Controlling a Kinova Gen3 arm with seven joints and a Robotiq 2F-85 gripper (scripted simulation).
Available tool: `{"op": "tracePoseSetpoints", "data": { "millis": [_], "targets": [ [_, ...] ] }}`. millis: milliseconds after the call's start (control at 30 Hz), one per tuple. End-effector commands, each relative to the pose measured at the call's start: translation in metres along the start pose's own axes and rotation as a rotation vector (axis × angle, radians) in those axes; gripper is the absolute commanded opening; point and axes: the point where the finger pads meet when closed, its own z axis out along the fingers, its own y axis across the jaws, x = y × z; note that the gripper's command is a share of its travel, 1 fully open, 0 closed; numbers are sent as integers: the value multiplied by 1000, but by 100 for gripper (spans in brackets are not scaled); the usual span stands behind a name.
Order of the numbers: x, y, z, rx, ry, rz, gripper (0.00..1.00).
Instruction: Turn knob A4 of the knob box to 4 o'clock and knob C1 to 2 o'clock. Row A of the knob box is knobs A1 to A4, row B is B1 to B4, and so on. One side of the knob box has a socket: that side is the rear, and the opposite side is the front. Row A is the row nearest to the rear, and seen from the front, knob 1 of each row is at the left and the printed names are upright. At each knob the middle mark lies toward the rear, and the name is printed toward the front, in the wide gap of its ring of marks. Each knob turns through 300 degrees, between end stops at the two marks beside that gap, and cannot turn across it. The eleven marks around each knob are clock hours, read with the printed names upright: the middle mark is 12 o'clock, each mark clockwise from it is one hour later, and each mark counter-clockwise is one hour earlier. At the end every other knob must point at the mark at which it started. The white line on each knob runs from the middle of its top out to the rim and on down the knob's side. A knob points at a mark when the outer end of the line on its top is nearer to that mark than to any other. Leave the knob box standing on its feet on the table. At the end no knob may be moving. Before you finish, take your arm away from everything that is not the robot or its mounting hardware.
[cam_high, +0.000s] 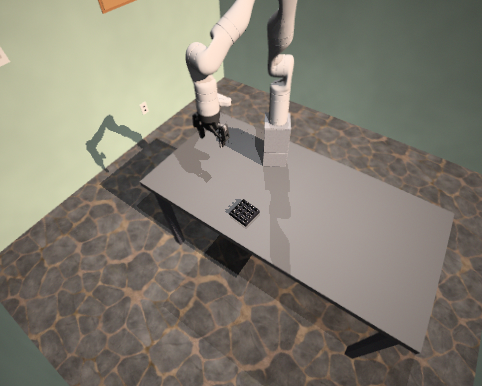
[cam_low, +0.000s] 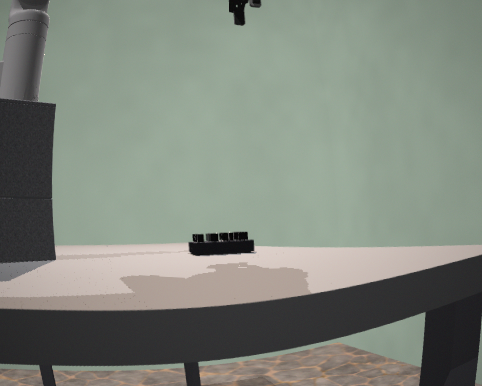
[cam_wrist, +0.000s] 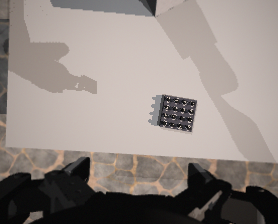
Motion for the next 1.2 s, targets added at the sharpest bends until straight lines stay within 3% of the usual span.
{"op": "tracePoseSetpoints", "data": {
  "millis": [0,167,233,433,500,733,800,1167],
  "targets": [
    [0,-1,3,3,5,-2,100],
    [0,-1,3,3,5,-2,100],
    [-2,-5,12,26,5,-59,100],
    [-2,-5,12,26,5,-59,100],
    [-5,-8,21,48,6,-118,100],
    [-5,-8,21,48,6,-118,100],
    [-8,-12,30,69,7,-177,100],
    [-11,-15,39,89,9,-236,100]
  ]
}}
